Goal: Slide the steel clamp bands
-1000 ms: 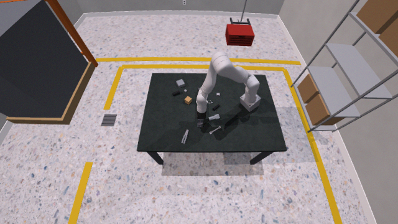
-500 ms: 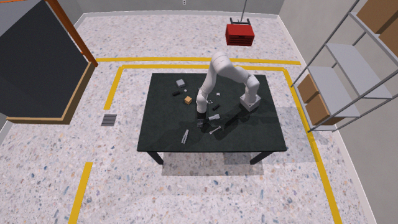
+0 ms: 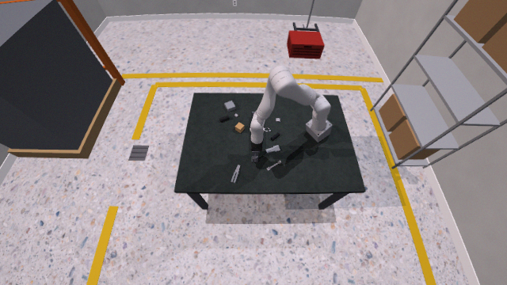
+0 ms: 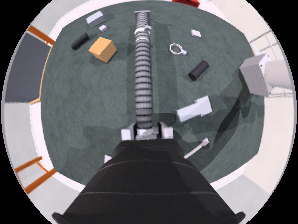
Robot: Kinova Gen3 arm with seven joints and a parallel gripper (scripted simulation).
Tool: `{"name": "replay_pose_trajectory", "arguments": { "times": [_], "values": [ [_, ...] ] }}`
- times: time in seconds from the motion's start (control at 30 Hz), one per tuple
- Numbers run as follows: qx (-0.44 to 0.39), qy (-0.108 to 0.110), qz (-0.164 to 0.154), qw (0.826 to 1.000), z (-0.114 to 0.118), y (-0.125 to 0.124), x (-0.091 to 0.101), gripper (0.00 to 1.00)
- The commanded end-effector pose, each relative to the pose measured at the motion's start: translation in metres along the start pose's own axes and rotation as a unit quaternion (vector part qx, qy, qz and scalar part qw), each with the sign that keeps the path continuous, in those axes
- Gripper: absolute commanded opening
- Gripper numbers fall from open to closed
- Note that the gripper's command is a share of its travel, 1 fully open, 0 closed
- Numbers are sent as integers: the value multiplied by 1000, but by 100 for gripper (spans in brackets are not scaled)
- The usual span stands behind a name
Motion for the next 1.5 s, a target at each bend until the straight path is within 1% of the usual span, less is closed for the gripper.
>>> {"name": "replay_pose_trajectory", "arguments": {
  "times": [0.0, 0.63, 0.9, 0.93, 0.97, 1.03, 1.07, 1.47],
  "values": [
    [-3, 1, 14, 1000, 0, -69, -15, 75],
    [-3, 1, 14, 1000, 2, -70, -9, 75],
    [-3, 1, 14, 1000, 3, -77, -7, 75],
    [-3, 1, 14, 1000, 2, -86, -8, 75],
    [-3, 1, 14, 1000, 2, -100, -9, 75],
    [-3, 1, 14, 1000, 2, -100, -9, 75],
    [-3, 1, 14, 1000, 4, -125, -12, 75],
    [-3, 1, 14, 1000, 5, -141, -12, 75]
  ]
}}
Point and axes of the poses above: the point where the finger pads meet when closed, its own x axis back along the fingers, its own z axis across the jaws, y = z × x, the point moved 1 cm from there along x, back along the fingers, and after that the axes turned 4 degrees about x, right-handed, at the moved point
